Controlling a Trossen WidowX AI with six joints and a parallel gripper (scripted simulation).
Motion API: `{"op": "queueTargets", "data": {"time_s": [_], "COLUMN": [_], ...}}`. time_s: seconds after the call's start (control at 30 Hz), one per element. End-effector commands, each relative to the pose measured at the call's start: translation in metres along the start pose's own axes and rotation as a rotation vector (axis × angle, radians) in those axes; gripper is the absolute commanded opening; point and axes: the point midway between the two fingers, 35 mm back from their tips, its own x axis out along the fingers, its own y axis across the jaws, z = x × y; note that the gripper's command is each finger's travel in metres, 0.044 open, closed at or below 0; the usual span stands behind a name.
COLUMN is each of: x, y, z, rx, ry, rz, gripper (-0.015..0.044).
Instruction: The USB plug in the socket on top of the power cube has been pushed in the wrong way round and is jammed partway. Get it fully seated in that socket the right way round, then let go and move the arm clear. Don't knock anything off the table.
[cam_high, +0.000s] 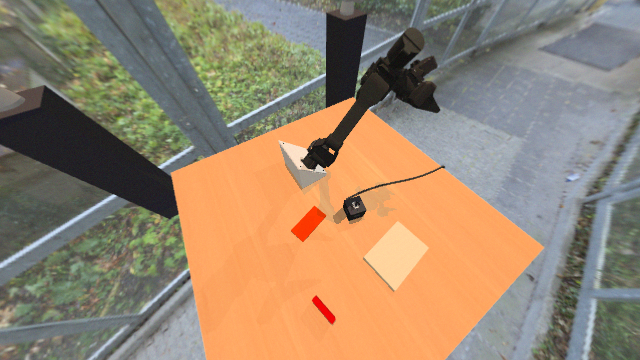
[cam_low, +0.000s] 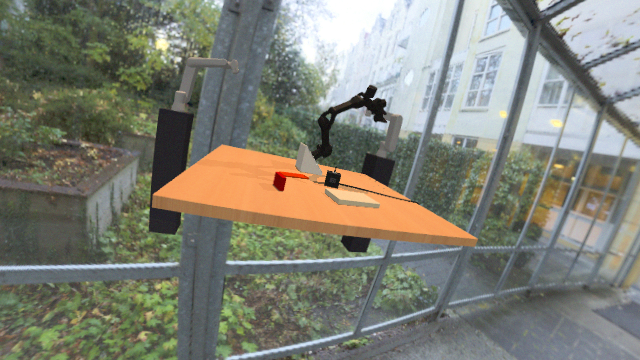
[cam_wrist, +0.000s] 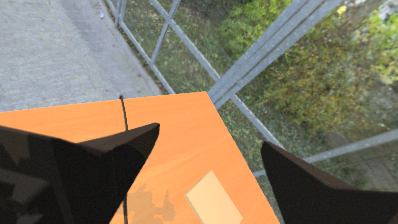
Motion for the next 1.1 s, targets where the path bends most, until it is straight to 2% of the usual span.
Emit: {"op": "queueTargets", "data": {"time_s": [0.0, 0.23, 0.37, 0.5, 0.67, 0.8, 0.97, 1.07], "x": [-0.002, -0.036, -0.036, -0.019, 0.026, 0.071, 0.121, 0.141], "y": [0.002, 0.084, 0.124, 0.176, 0.217, 0.226, 0.205, 0.177], "z": [0.002, 0.038, 0.040, 0.032, -0.001, -0.043, -0.105, -0.143], "rx": [-0.011, -0.444, -0.646, -0.927, -1.223, -1.398, -1.492, -1.448], "ry": [-0.006, -0.156, -0.167, -0.114, 0.046, 0.234, 0.509, 0.685], "rz": [-0.003, -0.057, -0.068, -0.083, -0.058, 0.013, 0.139, 0.193], "gripper": [0.0426, 0.0440, 0.0440, 0.0440, 0.0440, 0.0440, 0.0440, 0.0440]}}
